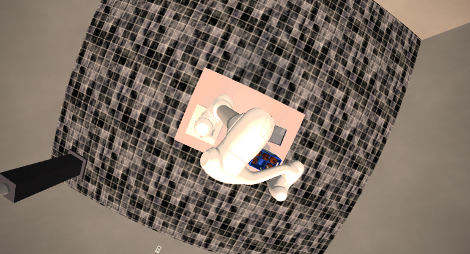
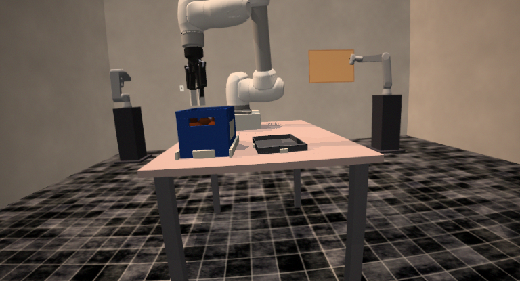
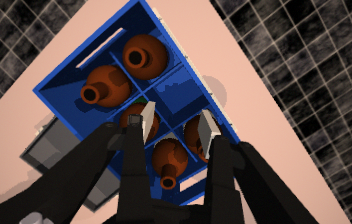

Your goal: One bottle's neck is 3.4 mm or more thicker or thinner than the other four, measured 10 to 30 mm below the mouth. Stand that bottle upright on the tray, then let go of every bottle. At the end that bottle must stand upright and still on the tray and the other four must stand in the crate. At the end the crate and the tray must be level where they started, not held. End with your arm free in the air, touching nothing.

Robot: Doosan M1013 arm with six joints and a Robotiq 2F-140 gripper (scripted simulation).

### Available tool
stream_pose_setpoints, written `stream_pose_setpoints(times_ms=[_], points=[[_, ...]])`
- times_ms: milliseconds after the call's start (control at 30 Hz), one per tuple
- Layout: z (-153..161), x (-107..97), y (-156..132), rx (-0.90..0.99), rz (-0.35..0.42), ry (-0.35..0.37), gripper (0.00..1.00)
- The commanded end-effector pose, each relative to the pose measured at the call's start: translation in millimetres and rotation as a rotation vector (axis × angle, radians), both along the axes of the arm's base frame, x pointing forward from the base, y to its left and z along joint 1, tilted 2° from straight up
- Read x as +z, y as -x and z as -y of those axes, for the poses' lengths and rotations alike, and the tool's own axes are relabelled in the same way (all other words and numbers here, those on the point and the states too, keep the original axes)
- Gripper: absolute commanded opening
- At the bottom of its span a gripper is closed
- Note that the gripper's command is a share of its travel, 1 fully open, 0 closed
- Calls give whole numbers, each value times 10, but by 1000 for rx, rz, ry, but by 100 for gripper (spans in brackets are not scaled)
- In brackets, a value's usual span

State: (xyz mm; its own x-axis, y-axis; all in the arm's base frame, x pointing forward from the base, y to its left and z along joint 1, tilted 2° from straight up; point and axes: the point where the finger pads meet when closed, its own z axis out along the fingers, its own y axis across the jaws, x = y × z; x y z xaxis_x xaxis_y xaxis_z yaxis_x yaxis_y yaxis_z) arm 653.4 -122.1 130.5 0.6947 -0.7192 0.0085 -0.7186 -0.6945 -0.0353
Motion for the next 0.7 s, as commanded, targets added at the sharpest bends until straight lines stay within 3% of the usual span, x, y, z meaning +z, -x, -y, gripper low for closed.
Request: stream_pose_setpoints(times_ms=[0, 667], points=[[-1, -20, -1, 0, 0, 0, 38], [-1, -52, -1, 0, 0, 0, 38]])
